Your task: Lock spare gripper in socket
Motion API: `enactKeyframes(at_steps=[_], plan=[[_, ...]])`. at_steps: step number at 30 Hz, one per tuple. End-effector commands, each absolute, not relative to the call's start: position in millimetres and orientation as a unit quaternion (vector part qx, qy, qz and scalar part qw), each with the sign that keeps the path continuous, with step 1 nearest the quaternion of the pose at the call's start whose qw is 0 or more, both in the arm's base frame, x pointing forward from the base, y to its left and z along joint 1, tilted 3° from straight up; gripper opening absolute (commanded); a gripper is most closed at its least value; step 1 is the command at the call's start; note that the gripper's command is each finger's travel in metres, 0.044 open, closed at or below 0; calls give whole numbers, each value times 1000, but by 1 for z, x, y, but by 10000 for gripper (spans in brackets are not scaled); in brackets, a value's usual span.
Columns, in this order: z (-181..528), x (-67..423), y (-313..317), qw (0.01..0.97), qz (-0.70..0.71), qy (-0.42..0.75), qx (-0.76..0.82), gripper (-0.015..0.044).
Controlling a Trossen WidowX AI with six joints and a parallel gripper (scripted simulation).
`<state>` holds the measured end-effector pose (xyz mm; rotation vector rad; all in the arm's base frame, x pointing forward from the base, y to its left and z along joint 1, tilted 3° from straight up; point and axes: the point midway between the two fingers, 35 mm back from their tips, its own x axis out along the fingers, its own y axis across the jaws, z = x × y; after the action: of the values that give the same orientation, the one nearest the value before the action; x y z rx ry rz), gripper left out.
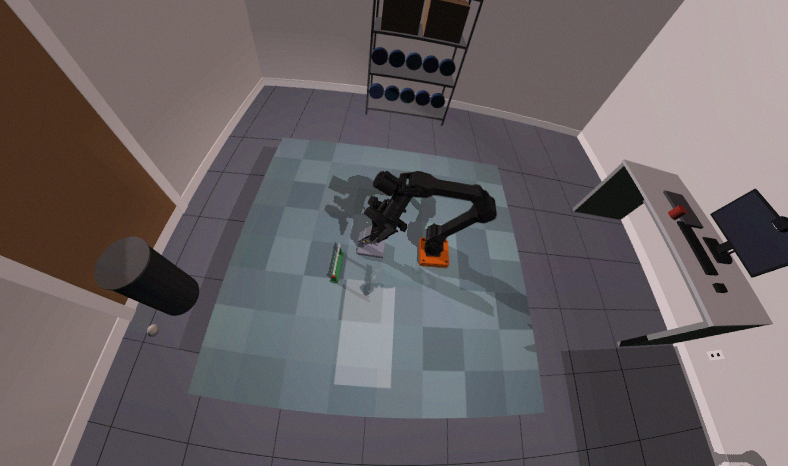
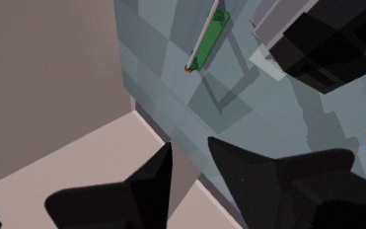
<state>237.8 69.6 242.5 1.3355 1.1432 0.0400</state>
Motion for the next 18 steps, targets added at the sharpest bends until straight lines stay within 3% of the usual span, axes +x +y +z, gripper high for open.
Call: enactKeyframes(at_steps=[1, 8, 13, 18], plan=[[242, 269, 67, 737, 46, 531, 416, 180], [228, 321, 64, 800, 137, 581, 58, 180], [212, 354, 66, 744, 225, 596, -201, 180], [199, 373, 70, 668, 287, 591, -350, 180]])
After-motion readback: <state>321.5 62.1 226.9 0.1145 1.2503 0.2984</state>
